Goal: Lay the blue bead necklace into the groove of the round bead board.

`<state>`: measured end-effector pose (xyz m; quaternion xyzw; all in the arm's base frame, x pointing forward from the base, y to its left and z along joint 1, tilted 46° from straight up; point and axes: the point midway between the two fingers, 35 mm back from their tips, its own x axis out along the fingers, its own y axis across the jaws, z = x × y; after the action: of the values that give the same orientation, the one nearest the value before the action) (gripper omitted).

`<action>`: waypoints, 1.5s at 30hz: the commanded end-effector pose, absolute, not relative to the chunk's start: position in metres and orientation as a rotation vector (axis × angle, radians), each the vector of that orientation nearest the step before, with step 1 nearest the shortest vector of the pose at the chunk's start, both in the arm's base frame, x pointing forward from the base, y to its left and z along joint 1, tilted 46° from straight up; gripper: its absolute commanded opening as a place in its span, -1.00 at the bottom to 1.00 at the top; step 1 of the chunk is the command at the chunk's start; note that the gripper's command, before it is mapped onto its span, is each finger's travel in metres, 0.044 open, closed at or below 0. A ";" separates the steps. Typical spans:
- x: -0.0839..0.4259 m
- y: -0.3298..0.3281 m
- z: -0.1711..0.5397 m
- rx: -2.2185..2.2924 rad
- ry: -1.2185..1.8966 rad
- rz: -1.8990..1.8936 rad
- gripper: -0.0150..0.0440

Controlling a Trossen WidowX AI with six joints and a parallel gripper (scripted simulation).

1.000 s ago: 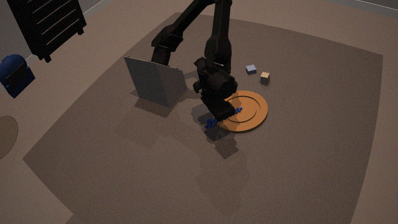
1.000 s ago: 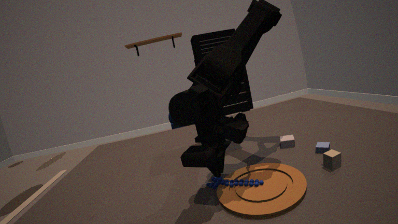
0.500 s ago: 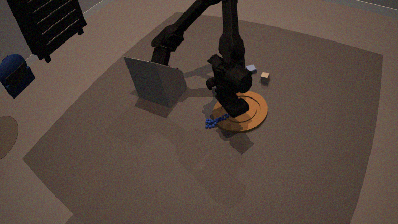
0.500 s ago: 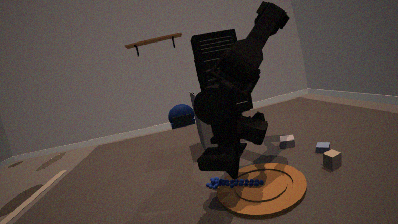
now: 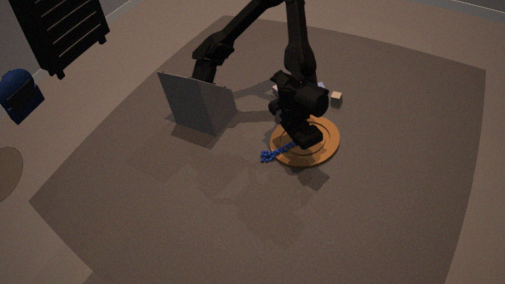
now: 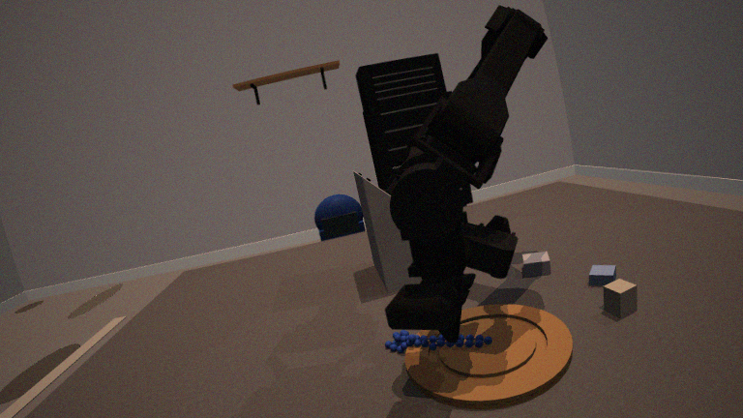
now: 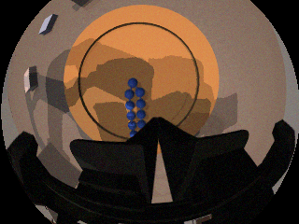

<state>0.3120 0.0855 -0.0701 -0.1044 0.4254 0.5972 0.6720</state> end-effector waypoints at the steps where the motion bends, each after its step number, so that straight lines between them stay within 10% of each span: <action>1: 0.311 0.090 -0.074 -0.229 0.959 1.344 -0.49; 6: 0.310 0.095 -0.079 -0.228 0.958 1.344 -0.49; 23: 0.312 0.084 -0.069 -0.232 0.959 1.344 1.00; 45: 0.310 0.079 -0.063 -0.229 0.959 1.344 1.00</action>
<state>0.3103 0.0795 -0.0627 -0.1005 0.4252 0.5966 0.6731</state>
